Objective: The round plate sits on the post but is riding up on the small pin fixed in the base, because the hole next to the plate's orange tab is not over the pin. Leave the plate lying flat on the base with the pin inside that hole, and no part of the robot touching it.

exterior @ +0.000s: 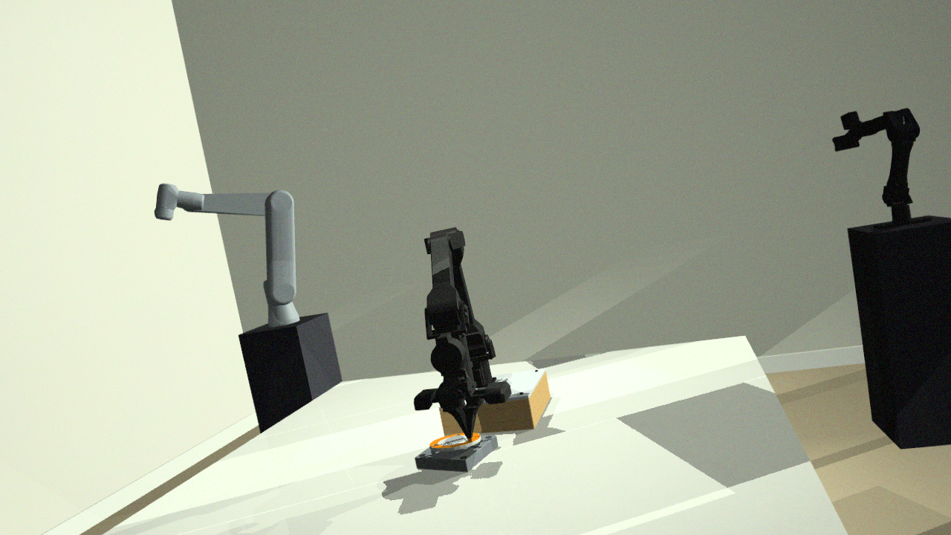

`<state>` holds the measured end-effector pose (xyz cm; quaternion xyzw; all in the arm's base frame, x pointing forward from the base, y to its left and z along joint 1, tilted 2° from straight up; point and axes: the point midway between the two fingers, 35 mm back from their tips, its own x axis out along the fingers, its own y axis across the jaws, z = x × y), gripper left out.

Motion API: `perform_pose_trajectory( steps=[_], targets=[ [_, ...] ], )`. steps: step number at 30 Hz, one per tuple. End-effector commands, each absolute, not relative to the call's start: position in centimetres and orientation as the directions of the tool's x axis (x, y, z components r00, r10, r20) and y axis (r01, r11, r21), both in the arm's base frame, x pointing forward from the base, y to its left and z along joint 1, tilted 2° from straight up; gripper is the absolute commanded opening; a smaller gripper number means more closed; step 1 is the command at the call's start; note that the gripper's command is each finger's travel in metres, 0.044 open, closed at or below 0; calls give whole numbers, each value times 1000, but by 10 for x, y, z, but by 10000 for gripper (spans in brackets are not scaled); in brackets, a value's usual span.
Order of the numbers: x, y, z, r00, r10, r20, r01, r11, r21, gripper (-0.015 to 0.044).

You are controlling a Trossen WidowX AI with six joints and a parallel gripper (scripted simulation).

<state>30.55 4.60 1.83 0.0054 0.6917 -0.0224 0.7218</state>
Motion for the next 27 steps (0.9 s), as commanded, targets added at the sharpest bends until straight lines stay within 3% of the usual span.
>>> perform_pose_trajectory(
  steps=[1, 27],
  targets=[
    [299, 47, 15, 23, -21, -1000, 41, 999, -20, 0],
    [296, 47, 54, 27, -25, -999, 39, 999, -24, 0]
  ],
)
